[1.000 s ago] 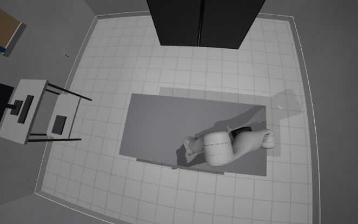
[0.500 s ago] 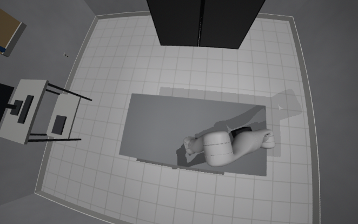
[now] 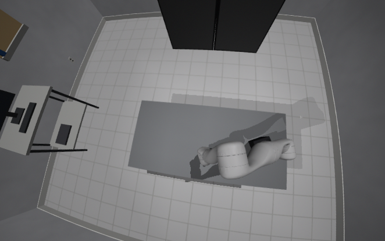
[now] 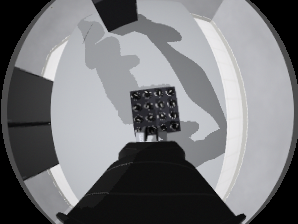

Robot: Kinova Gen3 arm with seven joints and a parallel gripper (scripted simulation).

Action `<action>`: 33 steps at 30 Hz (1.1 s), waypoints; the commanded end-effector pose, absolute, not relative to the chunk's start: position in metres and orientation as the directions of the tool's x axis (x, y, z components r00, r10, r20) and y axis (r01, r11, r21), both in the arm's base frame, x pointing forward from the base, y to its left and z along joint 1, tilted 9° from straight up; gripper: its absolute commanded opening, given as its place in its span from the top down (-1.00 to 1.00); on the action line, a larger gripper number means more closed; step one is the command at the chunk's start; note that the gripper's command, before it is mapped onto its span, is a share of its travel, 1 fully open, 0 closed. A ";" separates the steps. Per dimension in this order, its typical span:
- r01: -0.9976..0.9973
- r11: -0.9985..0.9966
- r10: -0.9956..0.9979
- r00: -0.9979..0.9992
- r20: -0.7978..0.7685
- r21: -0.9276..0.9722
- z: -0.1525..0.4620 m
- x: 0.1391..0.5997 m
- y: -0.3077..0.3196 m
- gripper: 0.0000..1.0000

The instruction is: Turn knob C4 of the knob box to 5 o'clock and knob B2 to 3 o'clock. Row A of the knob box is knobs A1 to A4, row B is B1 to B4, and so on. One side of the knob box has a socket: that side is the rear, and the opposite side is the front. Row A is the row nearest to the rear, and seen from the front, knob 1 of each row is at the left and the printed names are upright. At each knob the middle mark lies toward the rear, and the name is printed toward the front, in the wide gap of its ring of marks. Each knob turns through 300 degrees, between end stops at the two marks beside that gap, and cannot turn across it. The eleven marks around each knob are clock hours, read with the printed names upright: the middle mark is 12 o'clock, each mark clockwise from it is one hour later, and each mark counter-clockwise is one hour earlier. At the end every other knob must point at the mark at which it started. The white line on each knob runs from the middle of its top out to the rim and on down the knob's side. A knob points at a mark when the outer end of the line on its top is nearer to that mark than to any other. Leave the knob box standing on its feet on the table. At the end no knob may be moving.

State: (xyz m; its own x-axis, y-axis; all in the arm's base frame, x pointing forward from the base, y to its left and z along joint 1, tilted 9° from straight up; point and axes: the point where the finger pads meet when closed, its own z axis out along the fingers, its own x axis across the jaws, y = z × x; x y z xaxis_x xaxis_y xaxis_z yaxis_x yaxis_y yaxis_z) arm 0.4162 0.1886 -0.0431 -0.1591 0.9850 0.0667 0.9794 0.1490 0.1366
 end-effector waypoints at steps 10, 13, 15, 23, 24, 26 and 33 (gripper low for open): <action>0.980 0.150 0.985 -0.160 0.066 0.134 -0.049 0.416 0.189 0.07; 0.980 0.150 0.985 -0.160 0.066 0.134 -0.050 0.416 0.189 0.07; 0.980 0.150 0.985 -0.160 0.066 0.134 -0.050 0.416 0.189 0.07; 0.980 0.150 0.985 -0.160 0.066 0.134 -0.050 0.416 0.189 0.07; 0.980 0.150 0.985 -0.160 0.066 0.134 -0.050 0.416 0.189 0.07; 0.980 0.150 0.985 -0.160 0.066 0.134 -0.050 0.416 0.189 0.07; 0.980 0.150 0.985 -0.160 0.066 0.134 -0.050 0.416 0.189 0.07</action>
